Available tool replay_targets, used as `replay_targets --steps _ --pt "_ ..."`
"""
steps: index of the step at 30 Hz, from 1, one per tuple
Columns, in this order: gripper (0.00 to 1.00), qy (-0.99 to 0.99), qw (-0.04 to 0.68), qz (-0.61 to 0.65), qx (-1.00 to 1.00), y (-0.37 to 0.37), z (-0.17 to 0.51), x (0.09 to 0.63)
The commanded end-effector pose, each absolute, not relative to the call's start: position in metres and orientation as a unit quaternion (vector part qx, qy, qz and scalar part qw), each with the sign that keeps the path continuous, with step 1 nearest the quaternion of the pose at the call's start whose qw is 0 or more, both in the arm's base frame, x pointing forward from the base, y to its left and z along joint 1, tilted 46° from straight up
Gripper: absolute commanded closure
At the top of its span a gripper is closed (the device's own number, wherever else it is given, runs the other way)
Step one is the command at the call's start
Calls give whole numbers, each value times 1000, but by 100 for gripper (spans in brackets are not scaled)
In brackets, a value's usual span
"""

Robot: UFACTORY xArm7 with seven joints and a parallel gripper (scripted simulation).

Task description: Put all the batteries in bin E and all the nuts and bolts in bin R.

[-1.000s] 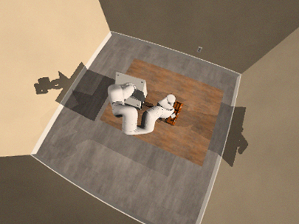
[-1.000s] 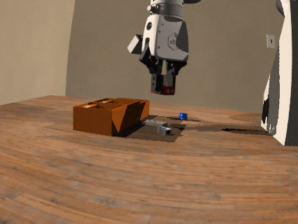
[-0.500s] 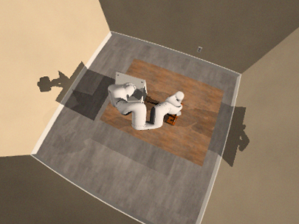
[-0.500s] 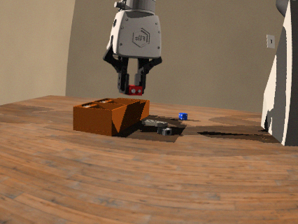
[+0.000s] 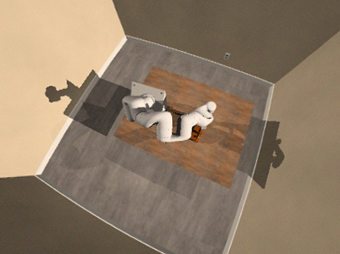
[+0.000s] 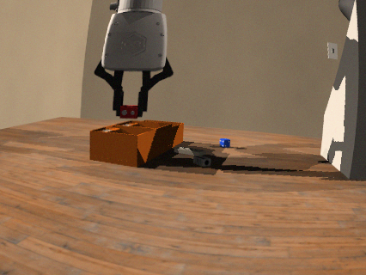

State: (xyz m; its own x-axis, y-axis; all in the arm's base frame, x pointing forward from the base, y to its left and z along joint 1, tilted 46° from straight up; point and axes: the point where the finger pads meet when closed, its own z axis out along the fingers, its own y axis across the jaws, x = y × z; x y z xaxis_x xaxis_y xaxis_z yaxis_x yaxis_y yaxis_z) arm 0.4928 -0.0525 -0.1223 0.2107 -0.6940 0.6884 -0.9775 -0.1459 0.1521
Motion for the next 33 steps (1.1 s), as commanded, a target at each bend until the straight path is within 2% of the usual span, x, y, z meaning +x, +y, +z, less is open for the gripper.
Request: replay_targets --steps 1,7,33 --pt "100 -635 279 263 671 -49 -123 496" --pt "100 -691 258 290 610 -49 -123 496" --pt "100 -691 258 290 610 -61 -134 495"
